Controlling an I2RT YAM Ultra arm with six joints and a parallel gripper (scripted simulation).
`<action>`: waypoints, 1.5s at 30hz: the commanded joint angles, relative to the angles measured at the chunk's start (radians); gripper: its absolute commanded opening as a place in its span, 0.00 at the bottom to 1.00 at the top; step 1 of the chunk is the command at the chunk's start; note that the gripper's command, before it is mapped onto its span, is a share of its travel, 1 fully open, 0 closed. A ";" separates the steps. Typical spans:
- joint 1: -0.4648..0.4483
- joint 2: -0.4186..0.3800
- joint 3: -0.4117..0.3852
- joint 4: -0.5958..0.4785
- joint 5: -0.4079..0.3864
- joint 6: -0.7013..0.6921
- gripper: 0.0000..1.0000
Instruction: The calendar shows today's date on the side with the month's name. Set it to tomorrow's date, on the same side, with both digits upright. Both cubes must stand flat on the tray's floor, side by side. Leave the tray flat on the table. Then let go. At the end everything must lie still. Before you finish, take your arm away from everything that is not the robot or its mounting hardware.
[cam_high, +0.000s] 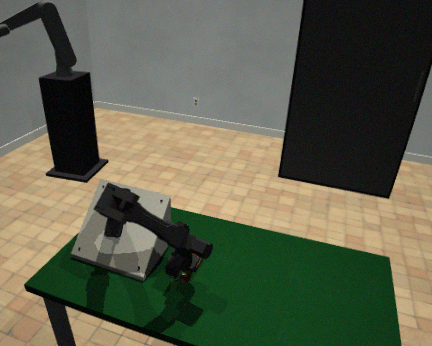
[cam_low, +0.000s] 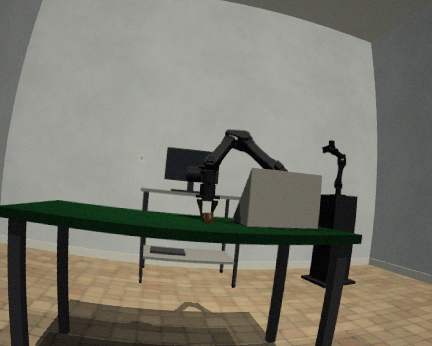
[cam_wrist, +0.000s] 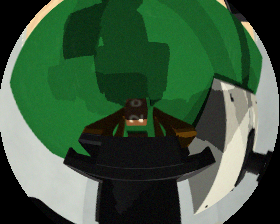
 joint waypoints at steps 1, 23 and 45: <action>0.005 -0.005 0.001 0.020 0.000 -0.012 0.45; 0.003 -0.002 0.000 0.025 0.000 -0.014 0.45; 0.003 -0.002 0.000 0.025 0.000 -0.014 0.26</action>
